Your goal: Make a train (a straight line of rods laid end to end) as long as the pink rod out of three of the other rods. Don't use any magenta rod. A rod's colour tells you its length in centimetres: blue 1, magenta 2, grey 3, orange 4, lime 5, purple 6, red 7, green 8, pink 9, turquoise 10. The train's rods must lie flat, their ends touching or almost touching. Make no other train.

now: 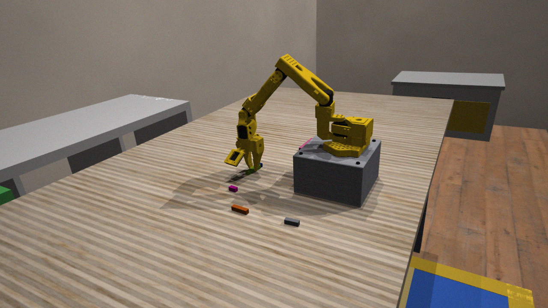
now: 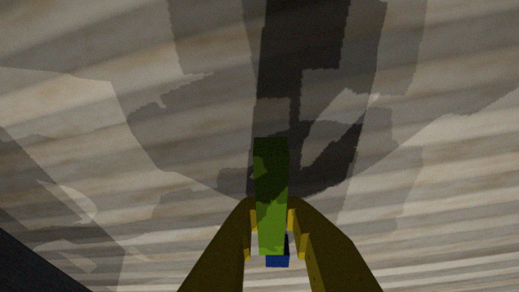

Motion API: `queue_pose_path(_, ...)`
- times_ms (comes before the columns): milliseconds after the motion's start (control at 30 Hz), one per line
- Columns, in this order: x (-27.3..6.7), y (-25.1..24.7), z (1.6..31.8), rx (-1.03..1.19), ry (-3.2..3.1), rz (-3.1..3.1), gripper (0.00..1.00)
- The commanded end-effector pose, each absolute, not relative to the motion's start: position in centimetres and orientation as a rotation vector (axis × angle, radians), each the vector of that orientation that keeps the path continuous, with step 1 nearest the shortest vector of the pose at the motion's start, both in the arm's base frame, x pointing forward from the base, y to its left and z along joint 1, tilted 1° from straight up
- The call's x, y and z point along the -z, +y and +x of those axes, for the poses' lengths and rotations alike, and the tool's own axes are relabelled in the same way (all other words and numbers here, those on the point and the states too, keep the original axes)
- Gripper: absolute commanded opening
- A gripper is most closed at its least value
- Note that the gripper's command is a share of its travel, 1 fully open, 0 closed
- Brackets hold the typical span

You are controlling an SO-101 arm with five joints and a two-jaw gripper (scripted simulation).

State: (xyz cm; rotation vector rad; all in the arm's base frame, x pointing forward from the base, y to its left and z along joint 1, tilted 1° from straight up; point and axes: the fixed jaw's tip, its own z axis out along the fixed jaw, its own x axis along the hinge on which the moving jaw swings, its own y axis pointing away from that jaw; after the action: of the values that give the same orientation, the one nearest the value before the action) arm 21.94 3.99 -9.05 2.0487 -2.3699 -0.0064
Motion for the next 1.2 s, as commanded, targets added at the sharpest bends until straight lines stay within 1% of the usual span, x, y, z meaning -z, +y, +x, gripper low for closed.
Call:
queue_pose_path(0, 8.88, 3.79, 22.15, -0.001, -2.380, 2.053, 0.00)
queue_pose_path(1167, 8.72, 3.83, 22.48, -0.008, -2.385, 2.057, 0.01)
